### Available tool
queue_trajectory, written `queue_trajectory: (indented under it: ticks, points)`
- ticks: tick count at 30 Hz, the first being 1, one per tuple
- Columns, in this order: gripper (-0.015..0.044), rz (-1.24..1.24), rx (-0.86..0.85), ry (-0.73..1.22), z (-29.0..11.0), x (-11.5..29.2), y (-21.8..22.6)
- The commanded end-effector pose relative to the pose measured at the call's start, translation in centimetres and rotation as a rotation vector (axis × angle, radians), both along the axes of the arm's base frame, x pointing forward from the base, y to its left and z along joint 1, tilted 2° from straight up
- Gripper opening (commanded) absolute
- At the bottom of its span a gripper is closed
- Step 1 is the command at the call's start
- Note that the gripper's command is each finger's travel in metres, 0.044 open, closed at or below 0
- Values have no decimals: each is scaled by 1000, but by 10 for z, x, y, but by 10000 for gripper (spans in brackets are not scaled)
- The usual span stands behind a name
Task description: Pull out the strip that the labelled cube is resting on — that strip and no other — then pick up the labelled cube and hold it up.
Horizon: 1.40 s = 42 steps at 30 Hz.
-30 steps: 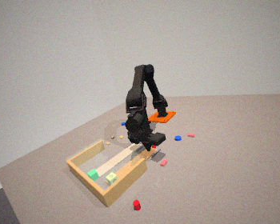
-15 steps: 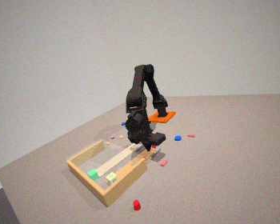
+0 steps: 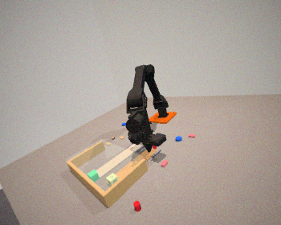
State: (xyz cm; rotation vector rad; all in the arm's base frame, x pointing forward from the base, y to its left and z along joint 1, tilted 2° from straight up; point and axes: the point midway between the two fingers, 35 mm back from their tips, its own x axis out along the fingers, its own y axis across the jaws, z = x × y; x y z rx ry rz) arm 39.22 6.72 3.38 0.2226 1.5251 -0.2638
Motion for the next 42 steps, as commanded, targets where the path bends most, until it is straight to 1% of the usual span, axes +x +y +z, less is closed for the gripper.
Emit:
queue_trajectory:
  ticks: [1, 42]
  points:
    - [0, 3, 3, 0, -3, 1, 1]
    - [0, 3, 5, 4, -7, -58, 17]
